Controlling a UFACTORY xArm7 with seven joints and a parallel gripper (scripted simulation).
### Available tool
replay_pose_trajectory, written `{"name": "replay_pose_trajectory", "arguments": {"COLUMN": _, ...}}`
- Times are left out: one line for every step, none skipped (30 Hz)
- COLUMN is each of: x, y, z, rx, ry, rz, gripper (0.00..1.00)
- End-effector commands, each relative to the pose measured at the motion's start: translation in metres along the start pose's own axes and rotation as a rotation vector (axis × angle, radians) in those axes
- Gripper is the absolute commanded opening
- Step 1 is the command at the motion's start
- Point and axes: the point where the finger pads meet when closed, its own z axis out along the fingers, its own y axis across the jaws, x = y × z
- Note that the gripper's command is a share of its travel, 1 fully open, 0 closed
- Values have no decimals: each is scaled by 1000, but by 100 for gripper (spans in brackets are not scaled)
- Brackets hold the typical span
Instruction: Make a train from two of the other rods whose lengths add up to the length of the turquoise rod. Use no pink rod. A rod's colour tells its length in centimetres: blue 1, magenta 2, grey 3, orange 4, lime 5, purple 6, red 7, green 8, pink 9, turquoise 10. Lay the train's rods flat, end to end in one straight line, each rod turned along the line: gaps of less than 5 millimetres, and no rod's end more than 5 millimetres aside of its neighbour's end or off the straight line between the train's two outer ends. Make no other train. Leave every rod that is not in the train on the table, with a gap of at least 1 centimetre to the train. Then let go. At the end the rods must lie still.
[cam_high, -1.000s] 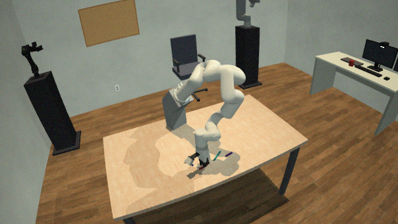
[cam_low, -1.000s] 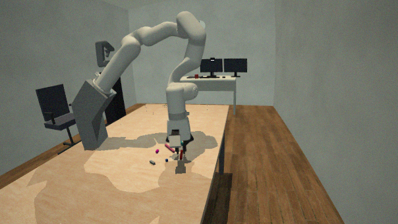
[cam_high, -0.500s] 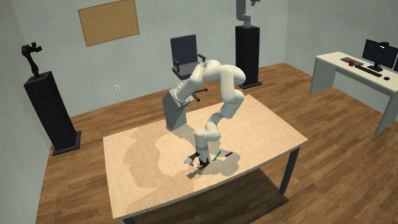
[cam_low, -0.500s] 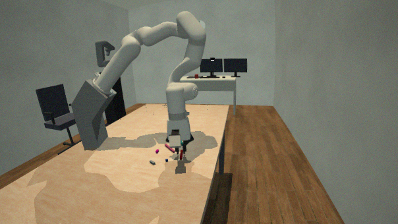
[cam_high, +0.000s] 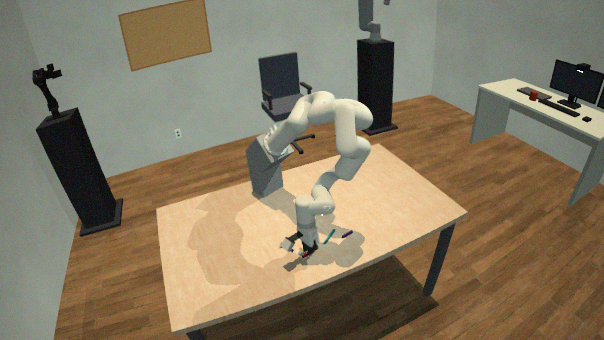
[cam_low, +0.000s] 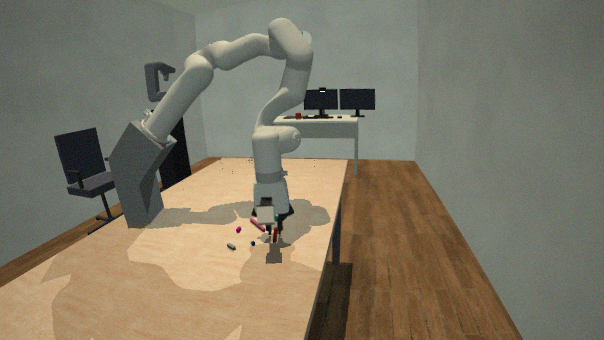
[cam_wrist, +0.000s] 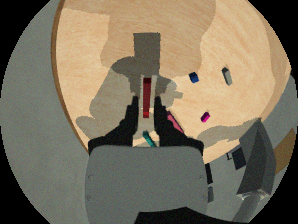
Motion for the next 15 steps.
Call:
{"name": "replay_pose_trajectory", "arguments": {"x": 1, "y": 0, "z": 2, "rx": 1, "ry": 2, "rz": 1, "gripper": 24}}
{"name": "replay_pose_trajectory", "arguments": {"x": 1, "y": 0, "z": 3, "rx": 1, "ry": 2, "rz": 1, "gripper": 24}}
{"name": "replay_pose_trajectory", "arguments": {"x": 1, "y": 0, "z": 3, "rx": 1, "ry": 2, "rz": 1, "gripper": 24}}
{"name": "replay_pose_trajectory", "arguments": {"x": 1, "y": 0, "z": 4, "rx": 1, "ry": 2, "rz": 1, "gripper": 24}}
{"name": "replay_pose_trajectory", "arguments": {"x": 1, "y": 0, "z": 5, "rx": 1, "ry": 2, "rz": 1, "gripper": 24}}
{"name": "replay_pose_trajectory", "arguments": {"x": 1, "y": 0, "z": 6, "rx": 1, "ry": 2, "rz": 1, "gripper": 24}}
{"name": "replay_pose_trajectory", "arguments": {"x": 1, "y": 0, "z": 7, "rx": 1, "ry": 2, "rz": 1, "gripper": 24}}
{"name": "replay_pose_trajectory", "arguments": {"x": 1, "y": 0, "z": 7, "rx": 1, "ry": 2, "rz": 1, "gripper": 24}}
{"name": "replay_pose_trajectory", "arguments": {"x": 1, "y": 0, "z": 7, "rx": 1, "ry": 2, "rz": 1, "gripper": 24}}
{"name": "replay_pose_trajectory", "arguments": {"x": 1, "y": 0, "z": 8, "rx": 1, "ry": 2, "rz": 1, "gripper": 24}}
{"name": "replay_pose_trajectory", "arguments": {"x": 1, "y": 0, "z": 8, "rx": 1, "ry": 2, "rz": 1, "gripper": 24}}
{"name": "replay_pose_trajectory", "arguments": {"x": 1, "y": 0, "z": 9, "rx": 1, "ry": 2, "rz": 1, "gripper": 24}}
{"name": "replay_pose_trajectory", "arguments": {"x": 1, "y": 0, "z": 10, "rx": 1, "ry": 2, "rz": 1, "gripper": 24}}
{"name": "replay_pose_trajectory", "arguments": {"x": 1, "y": 0, "z": 10, "rx": 1, "ry": 2, "rz": 1, "gripper": 24}}
{"name": "replay_pose_trajectory", "arguments": {"x": 1, "y": 0, "z": 11, "rx": 1, "ry": 2, "rz": 1, "gripper": 24}}
